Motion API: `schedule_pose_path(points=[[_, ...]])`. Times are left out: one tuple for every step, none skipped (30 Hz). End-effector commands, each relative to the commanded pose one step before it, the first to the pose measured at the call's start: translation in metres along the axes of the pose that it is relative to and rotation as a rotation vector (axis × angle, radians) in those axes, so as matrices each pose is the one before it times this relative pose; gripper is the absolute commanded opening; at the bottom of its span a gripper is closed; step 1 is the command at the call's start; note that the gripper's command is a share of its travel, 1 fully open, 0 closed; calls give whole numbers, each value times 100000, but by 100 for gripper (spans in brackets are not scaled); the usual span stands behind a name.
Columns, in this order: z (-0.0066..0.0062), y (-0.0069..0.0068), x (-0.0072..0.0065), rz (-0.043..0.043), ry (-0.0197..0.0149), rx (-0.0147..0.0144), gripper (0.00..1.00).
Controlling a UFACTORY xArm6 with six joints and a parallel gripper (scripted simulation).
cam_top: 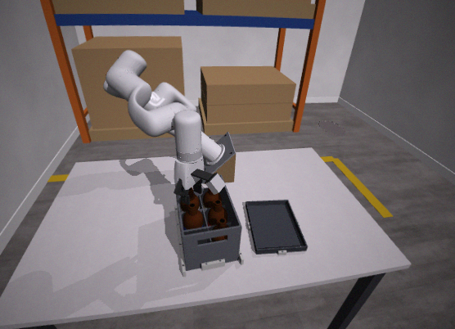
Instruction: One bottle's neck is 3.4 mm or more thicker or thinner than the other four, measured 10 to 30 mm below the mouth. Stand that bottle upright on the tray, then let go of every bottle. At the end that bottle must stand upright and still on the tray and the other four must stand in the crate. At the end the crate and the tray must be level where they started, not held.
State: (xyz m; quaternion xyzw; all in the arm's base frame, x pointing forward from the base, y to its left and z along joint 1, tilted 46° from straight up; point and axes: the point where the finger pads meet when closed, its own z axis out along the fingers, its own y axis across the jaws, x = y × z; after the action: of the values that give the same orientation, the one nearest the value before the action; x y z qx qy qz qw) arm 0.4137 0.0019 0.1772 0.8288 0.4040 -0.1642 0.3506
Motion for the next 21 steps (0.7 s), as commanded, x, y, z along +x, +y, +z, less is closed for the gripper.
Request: schedule_pose_path(points=[[-1271, 73, 42, 123, 208, -149, 65], [-245, 1, 0, 1, -1, -1, 65], [-224, -1, 0, -1, 1, 1, 65], [-201, 1, 0, 1, -1, -1, 65], [-178, 0, 0, 0, 0, 0, 65], [-154, -1, 0, -1, 1, 1, 65], [-130, 1, 0, 1, -1, -1, 65], [-107, 0, 0, 0, 0, 0, 65], [-85, 0, 0, 0, 0, 0, 65], [-64, 0, 0, 0, 0, 0, 65], [-45, 0, 0, 0, 0, 0, 65], [-29, 0, 0, 0, 0, 0, 65], [0, 0, 0, 0, 0, 0, 65], [0, 0, 0, 0, 0, 0, 65], [-15, 0, 0, 0, 0, 0, 65], [-6, 0, 0, 0, 0, 0, 65], [-1, 0, 0, 0, 0, 0, 65], [0, 0, 0, 0, 0, 0, 0], [0, 0, 0, 0, 0, 0, 0], [0, 0, 0, 0, 0, 0, 0], [0, 0, 0, 0, 0, 0, 0]])
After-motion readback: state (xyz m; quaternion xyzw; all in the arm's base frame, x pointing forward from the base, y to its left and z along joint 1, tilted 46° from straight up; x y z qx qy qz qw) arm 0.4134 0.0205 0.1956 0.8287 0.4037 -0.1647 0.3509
